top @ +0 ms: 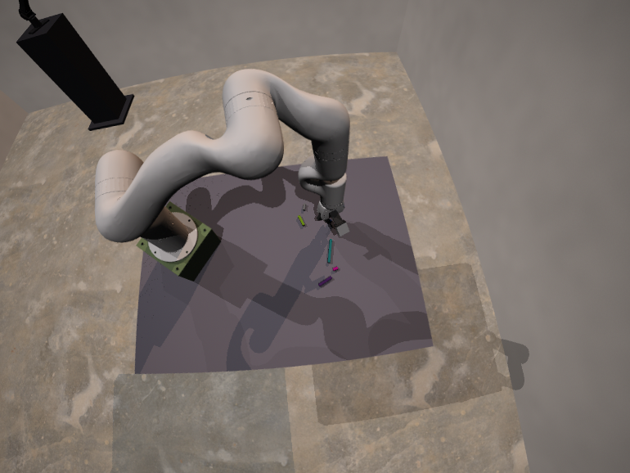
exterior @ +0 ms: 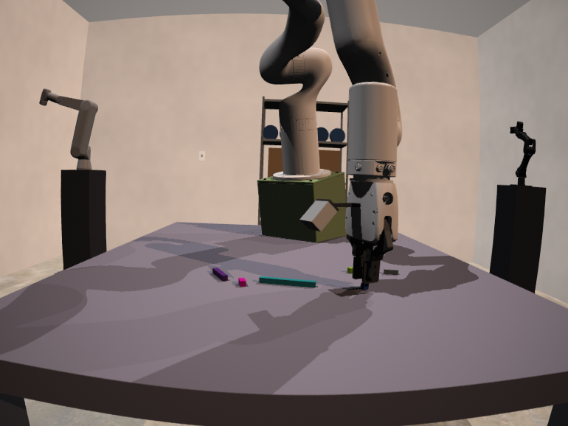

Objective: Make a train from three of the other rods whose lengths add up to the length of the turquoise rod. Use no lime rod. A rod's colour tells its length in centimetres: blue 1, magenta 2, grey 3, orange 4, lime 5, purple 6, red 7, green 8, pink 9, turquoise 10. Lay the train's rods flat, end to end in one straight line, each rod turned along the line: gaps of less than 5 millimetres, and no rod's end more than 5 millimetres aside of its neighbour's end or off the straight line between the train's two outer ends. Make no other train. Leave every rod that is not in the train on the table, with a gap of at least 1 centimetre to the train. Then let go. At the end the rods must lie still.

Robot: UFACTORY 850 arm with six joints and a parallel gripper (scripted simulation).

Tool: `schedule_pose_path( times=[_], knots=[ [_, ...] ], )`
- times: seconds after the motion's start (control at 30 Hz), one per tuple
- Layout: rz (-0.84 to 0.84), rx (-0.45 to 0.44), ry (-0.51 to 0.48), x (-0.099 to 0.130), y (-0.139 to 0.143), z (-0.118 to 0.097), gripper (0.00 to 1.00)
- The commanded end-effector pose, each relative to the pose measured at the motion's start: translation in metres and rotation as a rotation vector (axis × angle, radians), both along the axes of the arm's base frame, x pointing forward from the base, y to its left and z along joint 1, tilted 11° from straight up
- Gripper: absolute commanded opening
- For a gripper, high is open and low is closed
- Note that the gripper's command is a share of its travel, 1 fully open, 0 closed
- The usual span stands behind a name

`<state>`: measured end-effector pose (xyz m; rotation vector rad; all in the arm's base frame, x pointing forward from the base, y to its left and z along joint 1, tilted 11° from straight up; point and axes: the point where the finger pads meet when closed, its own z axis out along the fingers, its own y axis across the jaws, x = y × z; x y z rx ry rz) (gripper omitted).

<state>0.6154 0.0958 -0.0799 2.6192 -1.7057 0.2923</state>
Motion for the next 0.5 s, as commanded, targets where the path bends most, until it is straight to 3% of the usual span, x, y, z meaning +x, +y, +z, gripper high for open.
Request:
schedule_pose_path(
  times=[0.0,0.47],
  knots=[
    [0.0,0.0,-0.002,0.001,0.0002,-0.0001,0.24],
    [0.0,0.0,-0.002,0.0025,-0.0008,-0.0091,0.24]
  ],
)
